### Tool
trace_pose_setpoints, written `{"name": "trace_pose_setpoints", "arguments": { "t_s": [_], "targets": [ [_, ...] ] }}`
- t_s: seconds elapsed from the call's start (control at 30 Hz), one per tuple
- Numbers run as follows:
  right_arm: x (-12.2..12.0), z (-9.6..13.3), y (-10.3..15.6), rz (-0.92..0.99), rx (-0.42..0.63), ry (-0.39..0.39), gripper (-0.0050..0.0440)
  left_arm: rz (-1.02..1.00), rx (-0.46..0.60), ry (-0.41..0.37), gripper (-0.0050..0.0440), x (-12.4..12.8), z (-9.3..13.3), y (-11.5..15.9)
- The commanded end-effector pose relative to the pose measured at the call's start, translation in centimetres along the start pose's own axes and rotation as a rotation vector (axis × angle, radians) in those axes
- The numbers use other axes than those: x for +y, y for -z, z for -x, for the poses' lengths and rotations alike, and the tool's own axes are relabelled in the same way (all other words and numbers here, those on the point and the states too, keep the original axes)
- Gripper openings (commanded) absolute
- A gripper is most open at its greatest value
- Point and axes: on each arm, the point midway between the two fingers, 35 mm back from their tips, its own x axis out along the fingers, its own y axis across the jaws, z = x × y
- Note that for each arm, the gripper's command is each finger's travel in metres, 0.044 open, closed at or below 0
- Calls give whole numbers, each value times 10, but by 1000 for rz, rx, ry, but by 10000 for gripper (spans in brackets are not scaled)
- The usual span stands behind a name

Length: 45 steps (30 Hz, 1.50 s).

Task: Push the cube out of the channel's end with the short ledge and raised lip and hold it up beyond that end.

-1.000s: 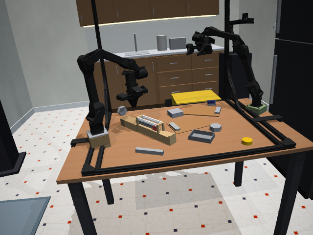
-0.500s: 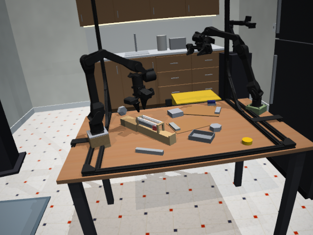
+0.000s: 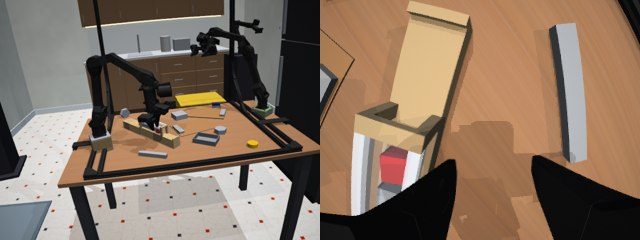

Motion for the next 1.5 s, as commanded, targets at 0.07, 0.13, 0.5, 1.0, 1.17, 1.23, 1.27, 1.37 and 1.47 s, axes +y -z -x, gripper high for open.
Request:
{"name": "trace_pose_setpoints", "arguments": {
  "t_s": [0.07,0.13,0.5,1.0,1.17,1.23,1.27,1.37,1.47],
  "targets": [
    [-47,-14,-17,82,33,6,200,0,-3,-2,400,0,0,0],
    [-61,-17,-20,108,41,5,200,0,-3,-2,400,0,0,0],
    [-85,-23,-23,151,56,1,200,0,-3,-2,400,0,0,0],
    [-85,-43,-22,151,56,1,200,0,-3,-2,400,0,0,0],
    [-85,-52,-23,151,56,1,200,0,-3,-2,400,0,0,0],
    [-85,-55,-23,151,56,1,200,0,-3,-2,400,0,0,0],
    [-85,-57,-23,151,56,1,200,0,-3,-2,400,0,0,0],
    [-85,-61,-23,151,56,1,200,0,-3,-2,400,0,0,0],
    [-85,-66,-22,151,56,1,200,0,-3,-2,400,0,0,0]
  ]
}}
